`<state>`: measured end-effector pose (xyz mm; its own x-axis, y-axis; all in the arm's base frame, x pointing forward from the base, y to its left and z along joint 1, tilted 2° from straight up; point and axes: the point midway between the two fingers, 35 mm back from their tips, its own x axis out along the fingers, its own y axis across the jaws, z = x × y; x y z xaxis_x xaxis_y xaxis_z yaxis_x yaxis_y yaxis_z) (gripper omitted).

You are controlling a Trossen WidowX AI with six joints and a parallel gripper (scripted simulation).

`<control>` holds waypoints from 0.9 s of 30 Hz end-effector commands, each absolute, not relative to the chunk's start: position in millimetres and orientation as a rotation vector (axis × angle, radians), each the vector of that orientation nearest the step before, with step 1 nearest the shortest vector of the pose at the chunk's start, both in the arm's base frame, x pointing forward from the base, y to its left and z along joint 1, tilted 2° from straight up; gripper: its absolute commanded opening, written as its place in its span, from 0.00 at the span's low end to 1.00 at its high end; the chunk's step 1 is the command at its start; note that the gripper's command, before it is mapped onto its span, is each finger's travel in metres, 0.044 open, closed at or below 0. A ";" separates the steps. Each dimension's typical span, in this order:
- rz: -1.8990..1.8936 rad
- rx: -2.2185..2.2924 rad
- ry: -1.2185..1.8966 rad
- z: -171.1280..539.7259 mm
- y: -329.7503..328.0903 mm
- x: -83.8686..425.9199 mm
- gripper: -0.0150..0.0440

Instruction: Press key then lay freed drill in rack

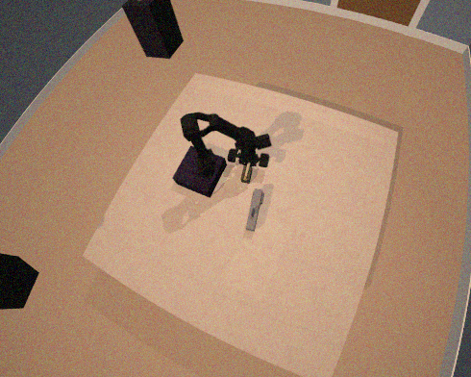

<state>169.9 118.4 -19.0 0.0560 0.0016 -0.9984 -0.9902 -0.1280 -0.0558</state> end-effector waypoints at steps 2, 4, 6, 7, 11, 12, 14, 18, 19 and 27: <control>1.258 -1.335 1.112 -26.8 115.9 169.2 0.25; 1.258 -1.335 1.112 -27.3 115.6 169.1 0.25; 1.258 -1.335 1.112 -27.8 115.8 169.2 0.25; 1.258 -1.335 1.112 -28.3 115.7 169.1 0.25; 1.258 -1.335 1.112 -28.9 114.9 168.9 0.25; 1.258 -1.335 1.112 -28.9 114.7 168.8 0.25; 1.258 -1.335 1.112 -28.9 114.4 168.8 0.25; 1.258 -1.335 1.112 -29.1 114.5 169.0 0.25; 1.258 -1.335 1.112 -29.1 114.3 168.9 0.25; 1.258 -1.335 1.112 -28.4 113.1 168.9 0.25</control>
